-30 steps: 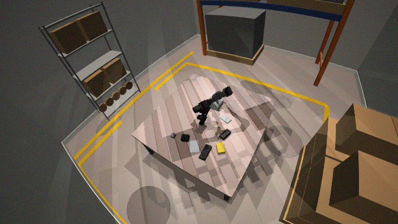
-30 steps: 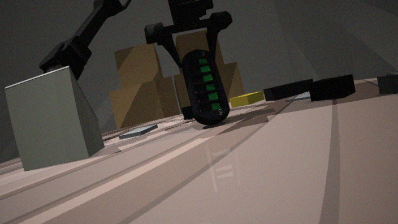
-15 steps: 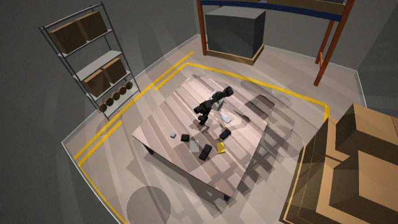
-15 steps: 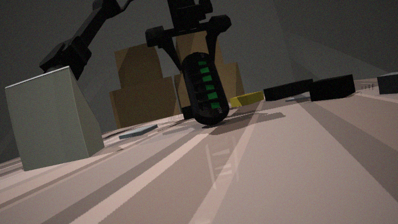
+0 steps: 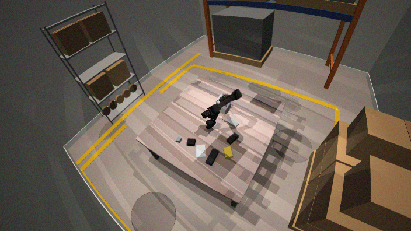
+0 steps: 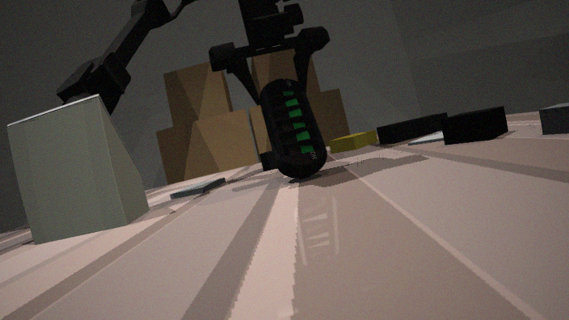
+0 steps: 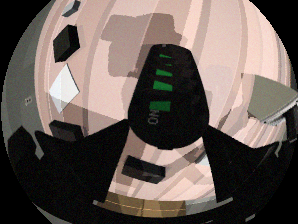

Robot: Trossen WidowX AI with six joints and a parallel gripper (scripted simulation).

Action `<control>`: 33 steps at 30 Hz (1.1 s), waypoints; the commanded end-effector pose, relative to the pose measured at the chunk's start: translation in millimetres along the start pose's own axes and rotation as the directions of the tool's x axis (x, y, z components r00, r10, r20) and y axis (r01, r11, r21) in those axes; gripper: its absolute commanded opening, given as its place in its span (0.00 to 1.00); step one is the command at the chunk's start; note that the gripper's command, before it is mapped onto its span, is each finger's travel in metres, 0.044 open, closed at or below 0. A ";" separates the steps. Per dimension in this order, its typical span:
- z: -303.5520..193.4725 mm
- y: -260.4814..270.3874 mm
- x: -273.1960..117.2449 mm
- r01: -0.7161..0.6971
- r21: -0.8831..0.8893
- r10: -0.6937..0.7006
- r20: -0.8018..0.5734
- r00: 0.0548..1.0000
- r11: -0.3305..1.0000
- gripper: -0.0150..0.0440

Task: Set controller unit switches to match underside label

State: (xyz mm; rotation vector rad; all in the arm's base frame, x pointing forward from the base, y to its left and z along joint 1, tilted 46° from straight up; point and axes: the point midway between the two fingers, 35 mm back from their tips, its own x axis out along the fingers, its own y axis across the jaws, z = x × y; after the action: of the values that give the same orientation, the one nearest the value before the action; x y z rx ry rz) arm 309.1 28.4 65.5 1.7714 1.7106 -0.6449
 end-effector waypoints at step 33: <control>-22.8 -3.1 18.5 0.013 0.005 -0.013 -0.002 1.000 1.000 0.83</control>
State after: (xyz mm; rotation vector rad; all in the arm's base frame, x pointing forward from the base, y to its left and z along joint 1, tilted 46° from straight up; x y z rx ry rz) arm 309.1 54.9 72.5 1.7739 1.7157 -0.6357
